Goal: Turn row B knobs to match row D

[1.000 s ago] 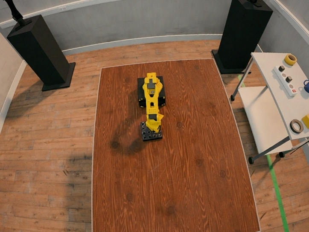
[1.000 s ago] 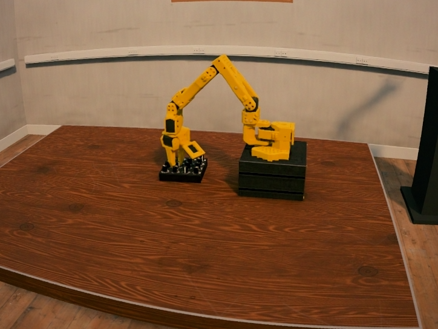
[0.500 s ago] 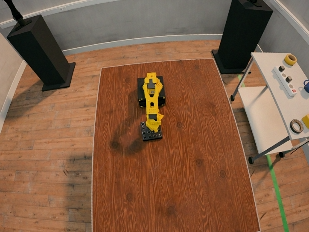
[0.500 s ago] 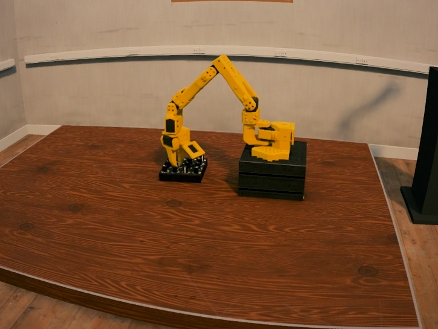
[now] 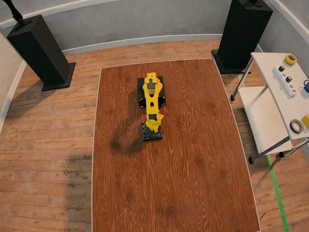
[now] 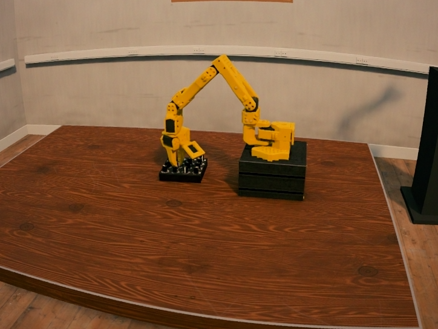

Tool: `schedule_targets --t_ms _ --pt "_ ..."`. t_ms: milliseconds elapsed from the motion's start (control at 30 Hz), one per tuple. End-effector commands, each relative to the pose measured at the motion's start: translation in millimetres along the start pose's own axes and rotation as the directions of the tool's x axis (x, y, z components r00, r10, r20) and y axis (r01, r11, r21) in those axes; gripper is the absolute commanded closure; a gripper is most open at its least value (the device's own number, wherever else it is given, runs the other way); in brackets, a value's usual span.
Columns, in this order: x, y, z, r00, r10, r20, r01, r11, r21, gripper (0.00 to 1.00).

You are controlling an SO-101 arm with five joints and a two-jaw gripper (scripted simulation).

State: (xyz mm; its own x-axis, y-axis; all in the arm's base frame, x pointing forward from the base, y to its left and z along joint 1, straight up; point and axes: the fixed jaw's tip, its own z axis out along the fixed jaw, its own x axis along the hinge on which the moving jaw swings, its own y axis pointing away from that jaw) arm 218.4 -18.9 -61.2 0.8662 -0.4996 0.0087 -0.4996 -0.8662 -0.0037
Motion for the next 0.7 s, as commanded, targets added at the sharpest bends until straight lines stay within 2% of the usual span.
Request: schedule_targets --t_ms 0,667 --pt "-1.9 -1.4 1.4 1.0 0.0 0.011 0.0 1.0 -0.005 0.99" --pt "-3.5 -1.7 1.4 0.961 0.276 0.009 -0.276 0.961 -0.008 0.99"
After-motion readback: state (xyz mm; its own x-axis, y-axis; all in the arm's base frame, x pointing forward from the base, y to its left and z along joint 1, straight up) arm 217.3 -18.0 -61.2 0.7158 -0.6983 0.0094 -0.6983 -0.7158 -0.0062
